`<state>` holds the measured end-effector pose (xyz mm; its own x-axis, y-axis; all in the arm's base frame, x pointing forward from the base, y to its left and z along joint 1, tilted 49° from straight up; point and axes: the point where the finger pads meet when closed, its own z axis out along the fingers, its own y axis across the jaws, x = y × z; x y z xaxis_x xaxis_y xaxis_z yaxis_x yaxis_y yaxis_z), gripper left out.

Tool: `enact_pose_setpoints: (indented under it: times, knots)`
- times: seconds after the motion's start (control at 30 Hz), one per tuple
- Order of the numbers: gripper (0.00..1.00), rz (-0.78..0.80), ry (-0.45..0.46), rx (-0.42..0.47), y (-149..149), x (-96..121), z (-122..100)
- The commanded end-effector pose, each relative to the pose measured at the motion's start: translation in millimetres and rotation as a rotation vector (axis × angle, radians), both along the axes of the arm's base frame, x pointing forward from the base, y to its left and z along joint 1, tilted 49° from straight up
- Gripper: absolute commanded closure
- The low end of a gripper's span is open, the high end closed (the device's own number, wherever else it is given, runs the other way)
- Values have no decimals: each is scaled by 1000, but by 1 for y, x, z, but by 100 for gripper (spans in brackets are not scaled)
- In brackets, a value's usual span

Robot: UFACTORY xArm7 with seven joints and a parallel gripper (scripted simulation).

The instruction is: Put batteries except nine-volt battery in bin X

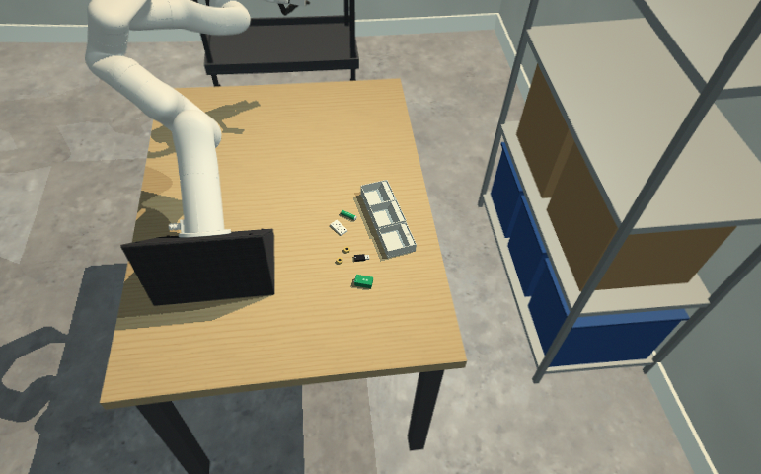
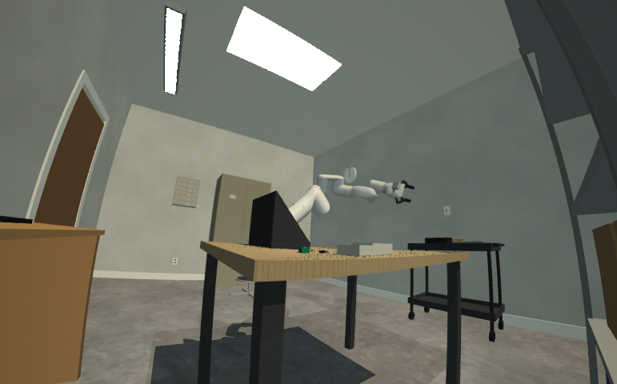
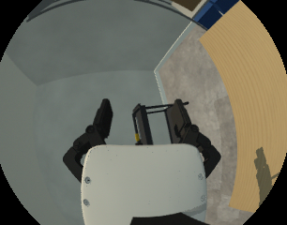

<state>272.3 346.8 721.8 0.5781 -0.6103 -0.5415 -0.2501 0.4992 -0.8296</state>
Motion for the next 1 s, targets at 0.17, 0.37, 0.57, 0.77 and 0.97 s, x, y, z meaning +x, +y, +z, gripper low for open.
enact_pose_setpoints:
  times: [0.17,0.37,0.57,0.77,0.97]
  knots:
    - [0,-2,-1,3,-2,0,2]
    - [0,-2,-1,3,-2,0,2]
    - [93,-2,-1,3,4,0,-4]
    - [93,-2,-1,3,42,-4,-37]
    - [93,-2,-1,3,79,-9,-70]
